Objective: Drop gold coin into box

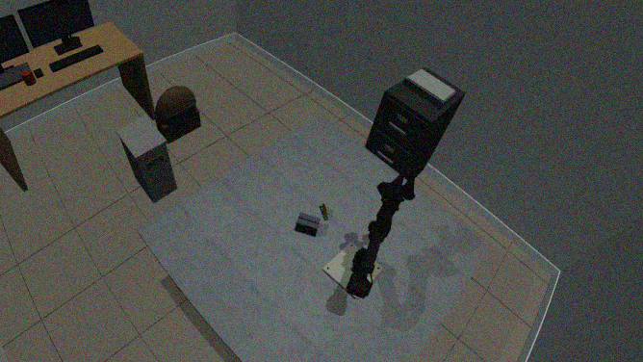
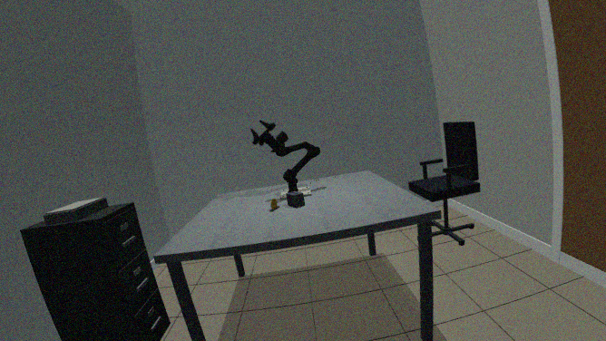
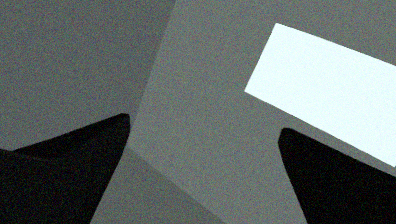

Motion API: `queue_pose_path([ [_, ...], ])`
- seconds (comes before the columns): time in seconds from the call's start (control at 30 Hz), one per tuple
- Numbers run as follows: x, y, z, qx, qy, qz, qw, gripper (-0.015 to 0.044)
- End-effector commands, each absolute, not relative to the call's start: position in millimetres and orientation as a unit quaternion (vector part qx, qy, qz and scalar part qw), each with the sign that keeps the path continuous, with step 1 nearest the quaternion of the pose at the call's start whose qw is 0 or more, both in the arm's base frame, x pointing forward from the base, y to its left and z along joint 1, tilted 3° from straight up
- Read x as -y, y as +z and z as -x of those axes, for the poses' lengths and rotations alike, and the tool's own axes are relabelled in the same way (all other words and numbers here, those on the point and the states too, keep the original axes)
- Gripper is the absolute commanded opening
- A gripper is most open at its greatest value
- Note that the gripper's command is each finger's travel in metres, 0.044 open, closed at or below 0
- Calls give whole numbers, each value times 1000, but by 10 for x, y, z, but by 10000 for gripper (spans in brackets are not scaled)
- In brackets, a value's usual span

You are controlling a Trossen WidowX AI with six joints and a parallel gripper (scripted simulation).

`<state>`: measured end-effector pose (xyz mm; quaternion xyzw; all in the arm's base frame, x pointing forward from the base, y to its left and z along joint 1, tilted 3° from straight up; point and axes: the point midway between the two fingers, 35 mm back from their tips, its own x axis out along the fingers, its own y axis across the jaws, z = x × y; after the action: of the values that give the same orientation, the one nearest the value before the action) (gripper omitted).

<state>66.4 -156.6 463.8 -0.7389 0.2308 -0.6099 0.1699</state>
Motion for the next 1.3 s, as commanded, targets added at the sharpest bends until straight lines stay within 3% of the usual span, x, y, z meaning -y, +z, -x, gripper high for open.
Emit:
queue_pose_path([
  [0.0, 1576, 4637, -674, -230, -609, 739, 173, 374],
  [0.1, 1720, 4613, -826, -224, -589, 743, 227, 295],
  [0.27, 2151, 4408, -1434, -208, -504, 724, 422, 164],
  [0.5, 2447, 3810, -2386, -221, -351, 598, 686, 161],
  [0.7, 2366, 3273, -2928, -269, -246, 455, 812, 161],
  [1.0, 1879, 2435, -3422, -404, -121, 198, 885, 161],
  [1.27, 1230, 1843, -3470, -567, -82, -20, 820, 161],
])
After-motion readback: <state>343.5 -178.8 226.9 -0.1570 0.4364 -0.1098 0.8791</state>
